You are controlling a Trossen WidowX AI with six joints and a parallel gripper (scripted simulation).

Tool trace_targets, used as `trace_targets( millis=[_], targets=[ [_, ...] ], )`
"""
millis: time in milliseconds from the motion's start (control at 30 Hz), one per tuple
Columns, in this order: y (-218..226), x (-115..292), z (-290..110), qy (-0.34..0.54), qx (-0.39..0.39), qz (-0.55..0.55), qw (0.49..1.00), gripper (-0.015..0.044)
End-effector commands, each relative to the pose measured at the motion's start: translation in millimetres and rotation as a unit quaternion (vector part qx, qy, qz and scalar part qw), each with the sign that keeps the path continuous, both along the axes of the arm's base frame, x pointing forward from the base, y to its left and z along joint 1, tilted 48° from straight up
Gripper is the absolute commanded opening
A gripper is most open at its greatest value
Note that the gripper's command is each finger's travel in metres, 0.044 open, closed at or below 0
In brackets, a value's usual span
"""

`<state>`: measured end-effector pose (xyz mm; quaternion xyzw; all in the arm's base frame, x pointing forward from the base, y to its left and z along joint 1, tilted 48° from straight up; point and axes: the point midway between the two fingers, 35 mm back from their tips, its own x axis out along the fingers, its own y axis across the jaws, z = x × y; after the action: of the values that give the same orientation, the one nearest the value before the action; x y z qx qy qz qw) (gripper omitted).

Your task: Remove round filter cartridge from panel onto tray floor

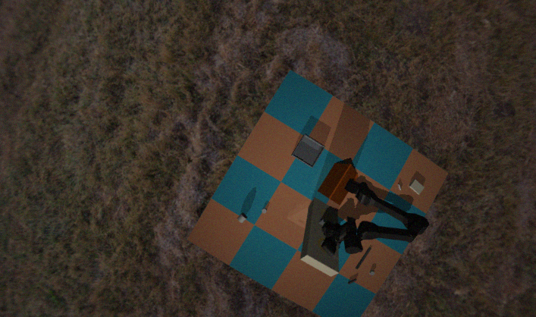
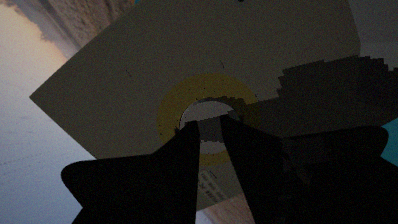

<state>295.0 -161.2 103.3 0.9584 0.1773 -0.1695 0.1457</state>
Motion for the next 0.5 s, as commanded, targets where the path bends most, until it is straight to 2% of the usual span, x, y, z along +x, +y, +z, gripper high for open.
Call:
trace_targets(
  millis=[0,467],
  targets=[
    [-9.1,-15.5,3.0,0.005,-0.007,-0.006,1.000,0.0000],
    [-18.6,-58.3,24.7,-0.008,-0.023,0.000,1.000,0.0000]
  ],
)
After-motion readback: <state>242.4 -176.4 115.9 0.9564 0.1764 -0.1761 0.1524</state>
